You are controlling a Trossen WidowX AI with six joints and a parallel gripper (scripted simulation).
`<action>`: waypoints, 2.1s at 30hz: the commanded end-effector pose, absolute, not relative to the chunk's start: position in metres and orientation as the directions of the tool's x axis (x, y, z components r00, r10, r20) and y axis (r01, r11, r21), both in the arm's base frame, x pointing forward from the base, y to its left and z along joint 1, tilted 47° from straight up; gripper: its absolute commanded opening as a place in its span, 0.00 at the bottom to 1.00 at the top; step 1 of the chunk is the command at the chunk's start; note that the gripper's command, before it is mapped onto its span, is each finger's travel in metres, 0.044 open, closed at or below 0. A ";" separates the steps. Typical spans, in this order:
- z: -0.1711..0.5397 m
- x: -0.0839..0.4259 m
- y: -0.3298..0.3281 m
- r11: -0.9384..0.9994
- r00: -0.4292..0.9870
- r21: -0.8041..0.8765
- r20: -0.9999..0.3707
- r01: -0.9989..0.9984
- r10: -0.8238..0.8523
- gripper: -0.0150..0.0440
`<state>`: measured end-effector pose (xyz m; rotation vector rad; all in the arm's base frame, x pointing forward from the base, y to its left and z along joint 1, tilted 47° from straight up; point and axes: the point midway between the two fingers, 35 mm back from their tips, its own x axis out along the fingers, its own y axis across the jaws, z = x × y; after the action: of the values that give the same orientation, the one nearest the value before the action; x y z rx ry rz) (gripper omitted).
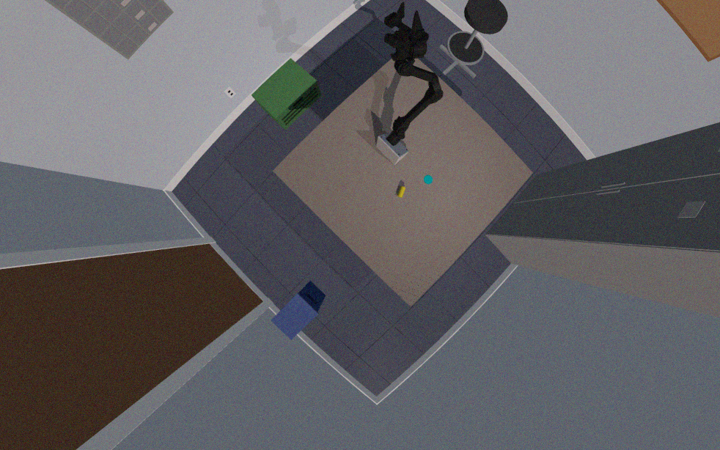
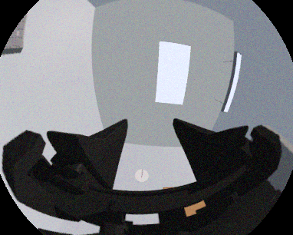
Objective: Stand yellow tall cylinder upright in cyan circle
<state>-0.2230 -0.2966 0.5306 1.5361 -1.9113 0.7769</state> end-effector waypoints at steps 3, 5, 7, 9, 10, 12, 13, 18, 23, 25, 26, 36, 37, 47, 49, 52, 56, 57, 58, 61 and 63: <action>0.506 -0.223 -0.336 0.033 -0.187 -0.242 0.648 -0.970 -0.738 0.78; 0.496 -0.221 -0.350 -0.012 -0.185 -0.302 0.614 -0.953 -0.767 0.78; 0.485 -0.219 -0.364 -0.051 -0.181 -0.362 0.578 -0.931 -0.795 0.78; 0.474 -0.216 -0.378 -0.086 -0.175 -0.423 0.541 -0.902 -0.822 0.78; 0.468 -0.214 -0.385 -0.102 -0.171 -0.453 0.522 -0.886 -0.835 0.78; 0.457 -0.210 -0.398 -0.129 -0.161 -0.512 0.484 -0.849 -0.860 0.78; 0.451 -0.208 -0.404 -0.140 -0.156 -0.541 0.464 -0.829 -0.872 0.78; 0.420 -0.193 -0.435 -0.173 -0.120 -0.679 0.362 -0.713 -0.924 0.78; 0.388 -0.174 -0.463 -0.169 -0.073 -0.800 0.256 -0.576 -0.964 0.78; 0.375 -0.165 -0.473 -0.156 -0.051 -0.841 0.212 -0.518 -0.976 0.78; 0.368 -0.161 -0.478 -0.147 -0.040 -0.860 0.190 -0.488 -0.981 0.78; 0.300 -0.108 -0.517 0.013 0.089 -0.982 -0.030 -0.189 -0.996 0.78; 0.293 -0.102 -0.520 0.035 0.103 -0.986 -0.052 -0.161 -0.993 0.78; 0.224 -0.038 -0.537 0.297 0.246 -0.950 -0.267 0.095 -0.932 0.78; 0.211 -0.025 -0.538 0.354 0.274 -0.925 -0.308 0.137 -0.911 0.78; 0.190 -0.005 -0.538 0.439 0.314 -0.877 -0.368 0.195 -0.875 0.78; 0.164 0.022 -0.535 0.548 0.366 -0.795 -0.444 0.260 -0.818 0.78; 0.158 0.029 -0.534 0.574 0.378 -0.772 -0.463 0.274 -0.802 0.78; 0.151 0.036 -0.533 0.600 0.390 -0.747 -0.481 0.287 -0.786 0.78; 0.132 0.055 -0.527 0.672 0.423 -0.667 -0.533 0.323 -0.733 0.78; 0.120 0.069 -0.523 0.715 0.444 -0.609 -0.566 0.343 -0.695 0.78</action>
<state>0.0521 -0.5279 0.1356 2.0828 -3.6091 2.7775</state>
